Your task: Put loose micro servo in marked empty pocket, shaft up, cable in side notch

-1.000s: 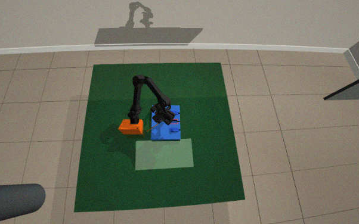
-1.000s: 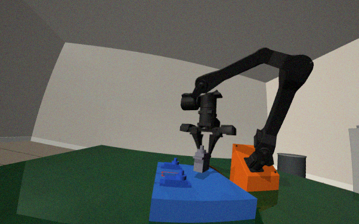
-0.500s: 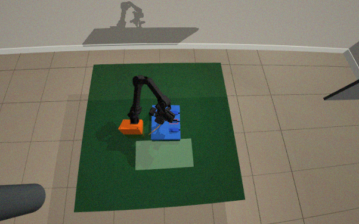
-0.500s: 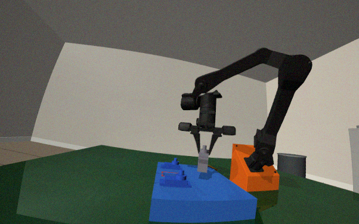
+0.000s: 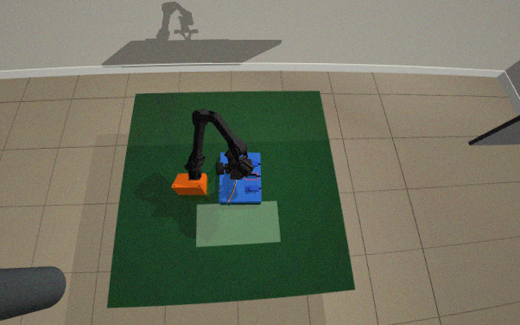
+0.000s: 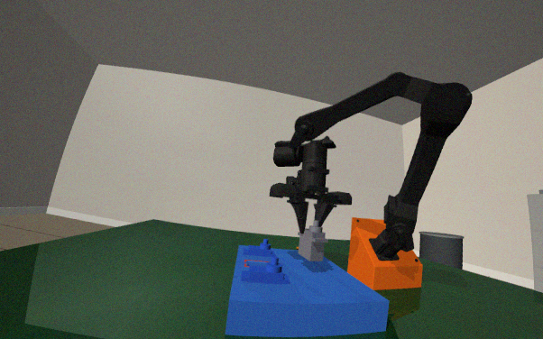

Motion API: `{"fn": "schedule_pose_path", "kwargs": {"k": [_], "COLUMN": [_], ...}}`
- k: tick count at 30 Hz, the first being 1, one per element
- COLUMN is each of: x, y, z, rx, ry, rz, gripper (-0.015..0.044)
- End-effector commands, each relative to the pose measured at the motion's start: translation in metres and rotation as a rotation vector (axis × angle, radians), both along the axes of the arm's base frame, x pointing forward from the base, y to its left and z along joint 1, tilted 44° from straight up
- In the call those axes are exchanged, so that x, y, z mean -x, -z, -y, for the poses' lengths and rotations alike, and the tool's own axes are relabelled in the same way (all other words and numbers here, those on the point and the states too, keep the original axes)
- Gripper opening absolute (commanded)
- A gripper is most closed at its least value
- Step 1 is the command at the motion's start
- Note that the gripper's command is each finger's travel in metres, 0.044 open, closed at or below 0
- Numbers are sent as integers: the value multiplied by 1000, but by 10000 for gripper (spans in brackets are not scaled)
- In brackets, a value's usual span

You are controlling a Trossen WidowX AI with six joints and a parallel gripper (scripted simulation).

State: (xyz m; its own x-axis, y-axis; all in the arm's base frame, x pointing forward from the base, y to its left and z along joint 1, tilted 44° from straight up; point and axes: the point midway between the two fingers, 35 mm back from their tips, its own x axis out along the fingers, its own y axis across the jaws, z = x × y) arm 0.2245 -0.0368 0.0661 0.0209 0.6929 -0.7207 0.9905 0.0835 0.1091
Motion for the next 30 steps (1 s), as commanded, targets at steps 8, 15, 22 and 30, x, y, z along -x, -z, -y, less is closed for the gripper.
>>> {"fn": "schedule_pose_path", "kwargs": {"k": [8,15,22,30], "x": [-1,-1,-1,-1], "y": [0,0,0,0], "z": [2,2,2,2], "rx": [17,22,28,33], "ry": [-292,-467,-643,-844], "rz": [284,451,618,810], "gripper": [0,0,0,0]}}
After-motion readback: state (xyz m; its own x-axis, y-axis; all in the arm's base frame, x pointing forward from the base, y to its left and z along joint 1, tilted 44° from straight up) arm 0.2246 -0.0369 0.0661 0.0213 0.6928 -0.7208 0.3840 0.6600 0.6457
